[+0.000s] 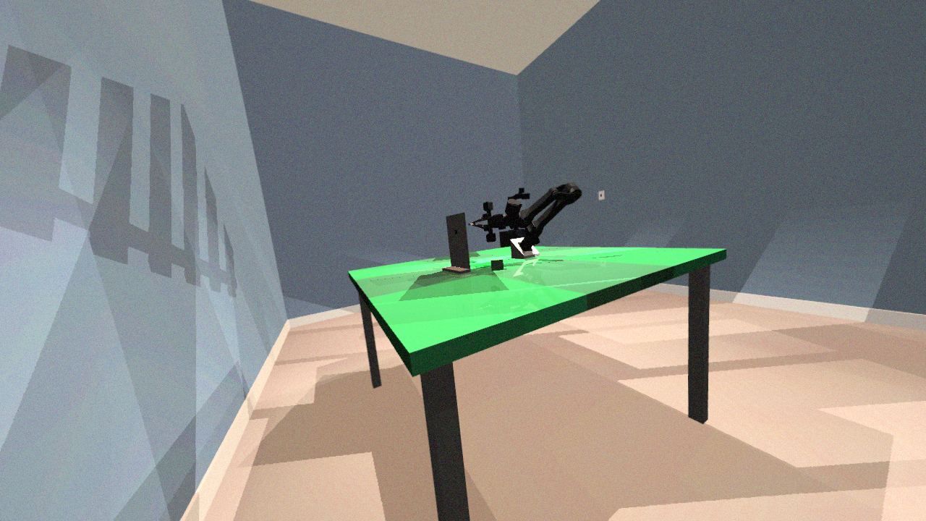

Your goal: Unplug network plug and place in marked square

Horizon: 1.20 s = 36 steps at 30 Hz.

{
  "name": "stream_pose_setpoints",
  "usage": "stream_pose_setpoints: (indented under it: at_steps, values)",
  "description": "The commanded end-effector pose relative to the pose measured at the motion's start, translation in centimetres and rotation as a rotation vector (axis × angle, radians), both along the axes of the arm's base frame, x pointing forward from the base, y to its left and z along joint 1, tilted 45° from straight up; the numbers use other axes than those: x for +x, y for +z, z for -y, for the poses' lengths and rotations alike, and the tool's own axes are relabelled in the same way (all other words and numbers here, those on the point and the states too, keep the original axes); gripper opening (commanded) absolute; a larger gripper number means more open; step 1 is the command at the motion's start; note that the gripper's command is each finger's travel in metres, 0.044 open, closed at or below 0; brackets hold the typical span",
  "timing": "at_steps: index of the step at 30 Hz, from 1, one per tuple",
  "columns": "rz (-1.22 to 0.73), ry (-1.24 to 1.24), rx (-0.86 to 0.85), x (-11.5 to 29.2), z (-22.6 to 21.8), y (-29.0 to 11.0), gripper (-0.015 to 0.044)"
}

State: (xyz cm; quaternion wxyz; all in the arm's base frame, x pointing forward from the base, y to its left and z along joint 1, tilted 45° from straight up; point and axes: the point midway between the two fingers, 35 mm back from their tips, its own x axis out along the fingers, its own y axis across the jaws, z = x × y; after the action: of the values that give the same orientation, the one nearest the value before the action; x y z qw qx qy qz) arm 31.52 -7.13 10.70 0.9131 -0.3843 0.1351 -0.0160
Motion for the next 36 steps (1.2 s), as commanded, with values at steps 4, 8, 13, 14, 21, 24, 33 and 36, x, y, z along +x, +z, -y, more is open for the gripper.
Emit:
stream_pose_setpoints:
  at_steps: [4, 8, 13, 14, 21, 24, 33, 36]
  values:
    - [0.006, 0.002, -0.005, -0.4, 0.9, 1.2, 0.0000]
    - [0.007, 0.002, -0.006, -0.8, 1.3, 1.8, 0.0000]
    - [0.007, 0.002, -0.007, -1.1, 1.6, 2.3, 0.0000]
    - [0.003, 0.005, -0.008, -1.1, 1.6, 2.2, 0.0000]
    - [-0.149, 0.123, -0.045, -0.9, 0.8, -0.6, 0.0000]
    - [-0.213, 0.184, -0.055, -0.9, 0.4, -1.8, 0.0000]
    - [-0.367, 0.378, -0.056, -1.7, -1.1, -4.9, 0.0000]
    - [-0.406, 0.445, -0.048, -2.1, -1.7, -5.6, 0.0000]
